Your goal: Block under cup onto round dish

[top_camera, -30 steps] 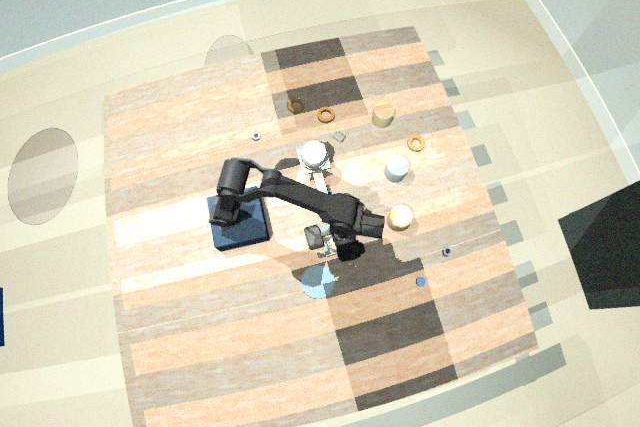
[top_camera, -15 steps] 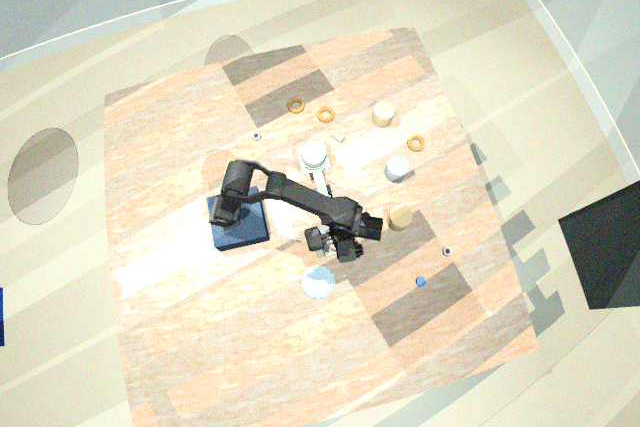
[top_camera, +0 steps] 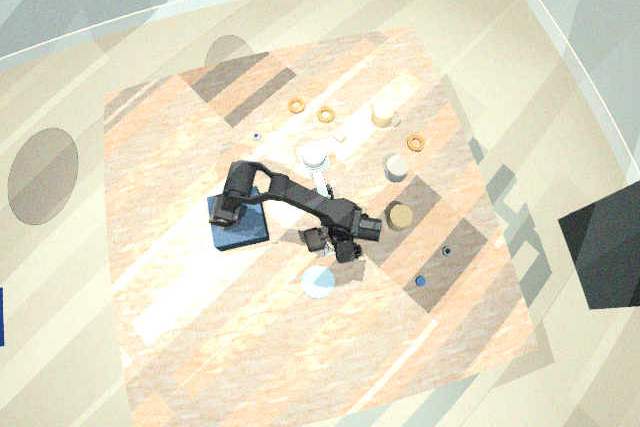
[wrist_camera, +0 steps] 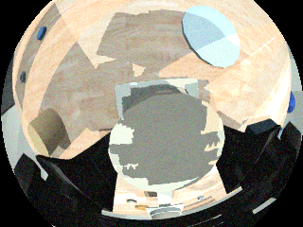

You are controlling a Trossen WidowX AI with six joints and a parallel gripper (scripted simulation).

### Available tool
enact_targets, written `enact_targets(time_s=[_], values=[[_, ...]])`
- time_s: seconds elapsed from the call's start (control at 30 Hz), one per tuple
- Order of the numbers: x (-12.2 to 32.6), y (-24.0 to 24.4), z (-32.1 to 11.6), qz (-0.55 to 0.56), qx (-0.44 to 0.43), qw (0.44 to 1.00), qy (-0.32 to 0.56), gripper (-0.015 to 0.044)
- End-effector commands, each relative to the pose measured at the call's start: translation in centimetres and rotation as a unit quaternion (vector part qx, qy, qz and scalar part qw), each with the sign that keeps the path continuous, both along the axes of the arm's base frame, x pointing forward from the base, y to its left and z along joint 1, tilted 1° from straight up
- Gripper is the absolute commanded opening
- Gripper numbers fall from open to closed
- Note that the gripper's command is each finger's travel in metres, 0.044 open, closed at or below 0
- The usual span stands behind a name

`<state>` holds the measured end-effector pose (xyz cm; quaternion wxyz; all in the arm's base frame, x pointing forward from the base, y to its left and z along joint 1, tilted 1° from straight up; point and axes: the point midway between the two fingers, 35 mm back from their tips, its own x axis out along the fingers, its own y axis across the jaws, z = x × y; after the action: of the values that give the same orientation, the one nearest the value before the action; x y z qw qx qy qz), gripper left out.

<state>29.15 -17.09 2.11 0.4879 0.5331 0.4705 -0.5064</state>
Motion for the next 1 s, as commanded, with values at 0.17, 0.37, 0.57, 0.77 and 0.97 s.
enact_targets(time_s=[0.17,0.37,0.57,0.77,0.97], values=[[-0.1,0.0,-0.1,-0.003,-0.001,1.0,0.002,0.0262],[0.0,-0.1,0.4,-0.003,-0.001,1.0,0.002,0.0104],[0.1,-0.2,1.1,-0.003,-0.001,1.0,0.002,0.0],[0.2,-0.2,1.9,-0.003,-0.001,1.0,0.002,0.0],[0.3,-0.3,2.6,-0.003,-0.001,1.0,0.002,0.0]])
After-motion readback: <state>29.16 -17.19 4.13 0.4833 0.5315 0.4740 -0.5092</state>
